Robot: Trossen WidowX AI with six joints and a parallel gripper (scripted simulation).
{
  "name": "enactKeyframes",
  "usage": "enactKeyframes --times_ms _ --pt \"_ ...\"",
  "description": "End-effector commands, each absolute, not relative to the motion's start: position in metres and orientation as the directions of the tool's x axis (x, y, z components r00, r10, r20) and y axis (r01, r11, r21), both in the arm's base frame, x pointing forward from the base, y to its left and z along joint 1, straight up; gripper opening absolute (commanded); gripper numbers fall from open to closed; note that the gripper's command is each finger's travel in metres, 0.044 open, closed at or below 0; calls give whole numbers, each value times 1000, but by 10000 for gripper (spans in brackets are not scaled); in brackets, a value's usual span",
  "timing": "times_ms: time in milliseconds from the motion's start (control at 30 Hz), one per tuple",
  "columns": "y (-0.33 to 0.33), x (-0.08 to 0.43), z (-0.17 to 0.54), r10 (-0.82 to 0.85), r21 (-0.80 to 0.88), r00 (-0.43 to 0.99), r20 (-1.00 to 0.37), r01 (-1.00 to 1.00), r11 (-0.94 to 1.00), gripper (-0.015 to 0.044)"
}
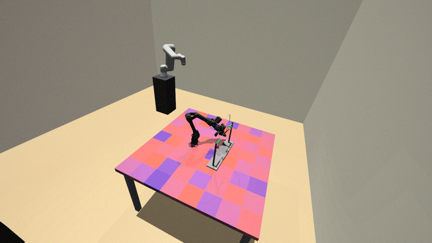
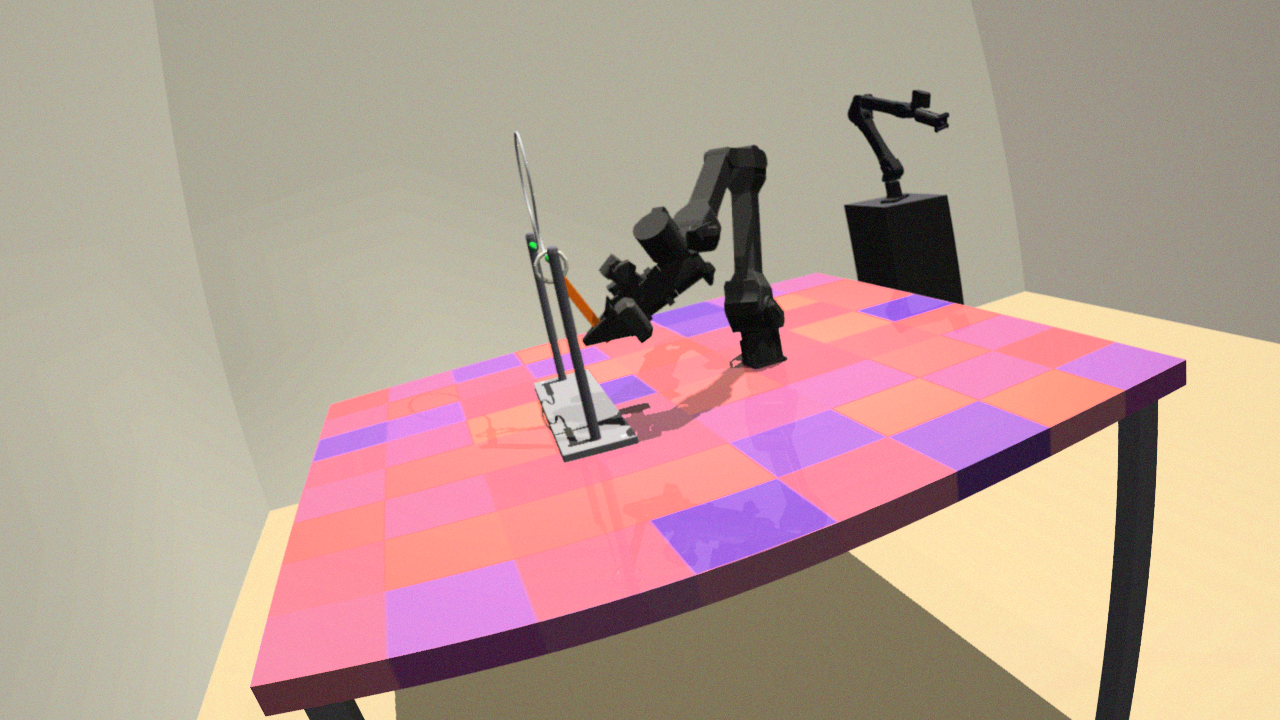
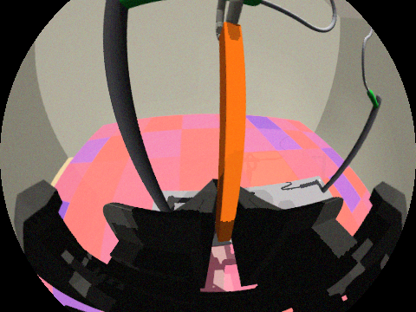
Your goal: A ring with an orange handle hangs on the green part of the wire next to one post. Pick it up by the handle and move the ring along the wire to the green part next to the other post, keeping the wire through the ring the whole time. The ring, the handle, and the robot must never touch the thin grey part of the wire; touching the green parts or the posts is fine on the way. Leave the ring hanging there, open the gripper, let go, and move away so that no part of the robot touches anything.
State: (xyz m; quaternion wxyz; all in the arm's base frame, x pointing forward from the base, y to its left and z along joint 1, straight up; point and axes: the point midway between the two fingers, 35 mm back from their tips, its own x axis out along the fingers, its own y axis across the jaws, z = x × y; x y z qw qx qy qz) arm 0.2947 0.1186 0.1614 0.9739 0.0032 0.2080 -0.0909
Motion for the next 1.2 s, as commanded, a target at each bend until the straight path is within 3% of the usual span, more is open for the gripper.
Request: enactKeyframes --times_ms 0,633,1033,1167 --pt "118 294 158 -181 -33 895 -408 184 982 -150" --pt "118 294 158 -181 -33 895 -408 184 982 -150" --pt "119 293 160 -177 -35 895 -409 179 983 160" --pt "122 284 163 -178 -33 893 -414 181 983 160"
